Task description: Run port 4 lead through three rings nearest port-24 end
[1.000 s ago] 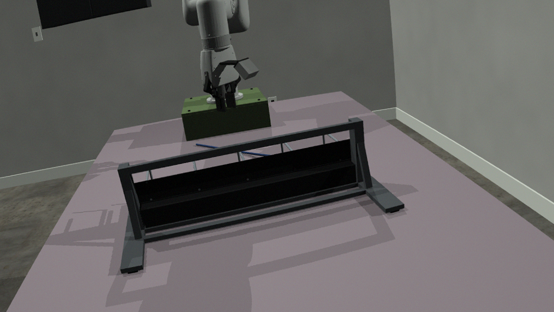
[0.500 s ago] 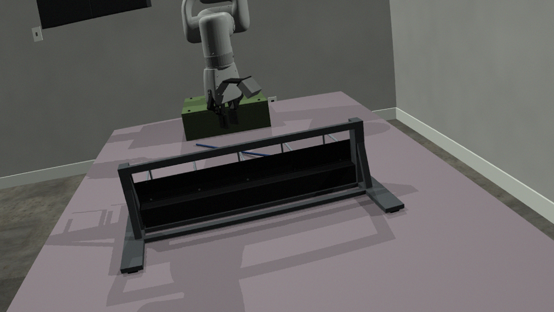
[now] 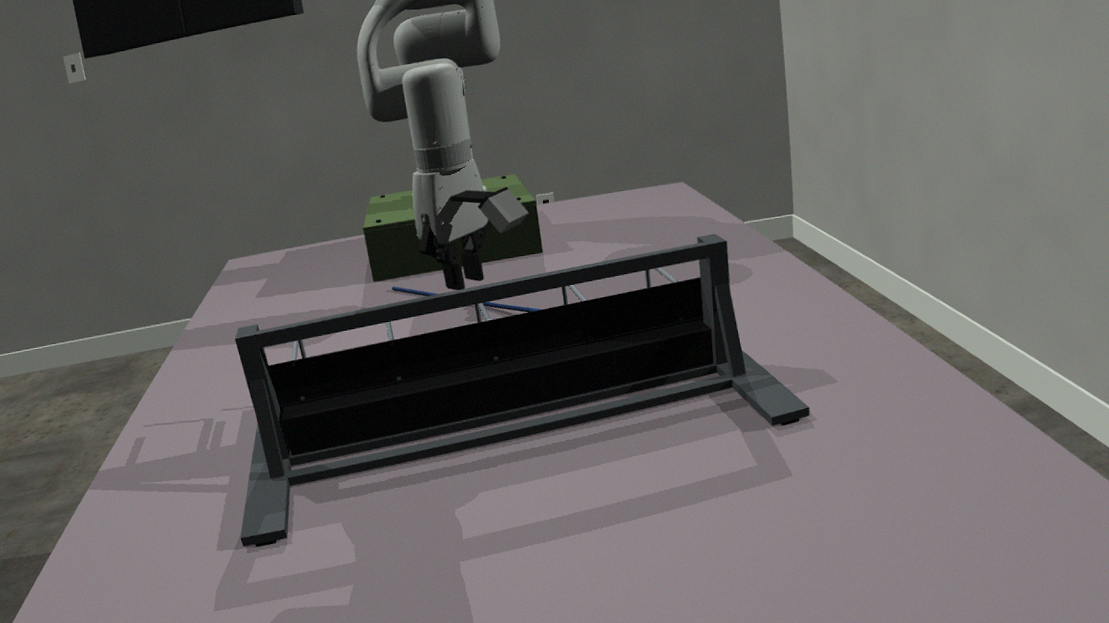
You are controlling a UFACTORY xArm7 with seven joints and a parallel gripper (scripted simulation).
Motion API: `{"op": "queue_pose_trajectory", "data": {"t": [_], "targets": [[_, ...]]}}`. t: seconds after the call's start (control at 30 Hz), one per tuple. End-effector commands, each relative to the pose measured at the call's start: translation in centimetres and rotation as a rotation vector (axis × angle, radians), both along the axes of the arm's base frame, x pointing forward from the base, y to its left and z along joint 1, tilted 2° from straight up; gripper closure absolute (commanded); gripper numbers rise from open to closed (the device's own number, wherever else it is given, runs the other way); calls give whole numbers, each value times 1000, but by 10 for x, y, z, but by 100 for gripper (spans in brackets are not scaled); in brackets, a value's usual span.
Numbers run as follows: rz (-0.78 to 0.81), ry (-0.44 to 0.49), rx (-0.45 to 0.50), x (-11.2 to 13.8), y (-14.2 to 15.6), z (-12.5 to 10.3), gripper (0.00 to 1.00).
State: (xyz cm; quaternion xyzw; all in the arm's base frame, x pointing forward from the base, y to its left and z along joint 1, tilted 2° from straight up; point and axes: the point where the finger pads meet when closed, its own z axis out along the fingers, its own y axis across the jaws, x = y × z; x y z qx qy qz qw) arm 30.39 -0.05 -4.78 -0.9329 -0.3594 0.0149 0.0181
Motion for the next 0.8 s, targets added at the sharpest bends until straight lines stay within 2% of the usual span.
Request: {"op": "queue_pose_trajectory", "data": {"t": [0.0, 0.77], "targets": [[-1, -6, -11, 2, 0, -11, 67], [-1, -6, -11, 2, 0, -17, 67]]}}
